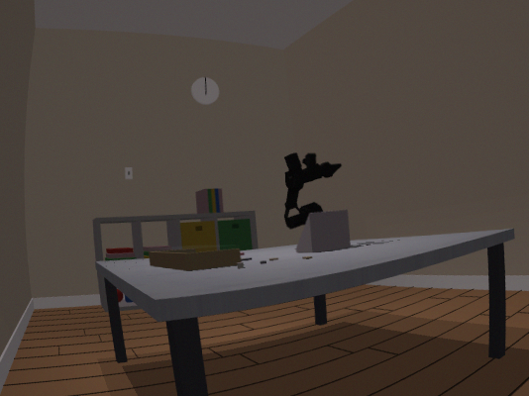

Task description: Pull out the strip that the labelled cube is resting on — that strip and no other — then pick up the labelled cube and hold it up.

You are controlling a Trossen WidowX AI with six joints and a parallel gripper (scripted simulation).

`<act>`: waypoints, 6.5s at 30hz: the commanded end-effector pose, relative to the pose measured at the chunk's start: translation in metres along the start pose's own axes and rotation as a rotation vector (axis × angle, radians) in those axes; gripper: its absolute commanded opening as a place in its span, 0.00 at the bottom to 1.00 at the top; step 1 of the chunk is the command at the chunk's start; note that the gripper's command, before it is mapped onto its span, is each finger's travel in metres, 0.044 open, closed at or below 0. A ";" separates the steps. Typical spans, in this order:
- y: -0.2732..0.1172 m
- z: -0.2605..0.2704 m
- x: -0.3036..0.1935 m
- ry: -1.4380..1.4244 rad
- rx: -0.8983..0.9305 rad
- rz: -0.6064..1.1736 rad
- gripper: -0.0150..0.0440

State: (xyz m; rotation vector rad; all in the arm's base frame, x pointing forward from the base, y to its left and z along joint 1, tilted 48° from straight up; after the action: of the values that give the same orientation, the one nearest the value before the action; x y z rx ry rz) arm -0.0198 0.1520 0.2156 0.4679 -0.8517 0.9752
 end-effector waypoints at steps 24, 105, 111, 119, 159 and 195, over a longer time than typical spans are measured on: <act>-0.176 -0.165 0.010 0.123 -1.791 0.199 0.93; -0.433 -0.150 -0.097 1.688 -2.072 0.905 0.25; -0.436 -0.149 -0.106 1.688 -2.072 0.905 0.25; -0.439 -0.147 -0.119 1.688 -2.073 0.905 0.25; -0.443 -0.143 -0.147 1.690 -2.074 0.908 0.25; -0.443 -0.143 -0.151 1.690 -2.074 0.909 0.25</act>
State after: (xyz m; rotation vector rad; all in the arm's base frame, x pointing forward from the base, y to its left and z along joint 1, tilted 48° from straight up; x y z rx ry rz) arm 0.3811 -0.0492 0.0196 -2.3519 -0.0057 0.4074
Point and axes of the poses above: the point midway between the two fingers, 35 mm back from their tips, its own y axis out along the fingers, its own z axis across the jaws, x = y × z, the point moved 6 cm from there along -y, back along the fingers, and after that the axes turned 15 degrees about -y, right-handed, at the moved point
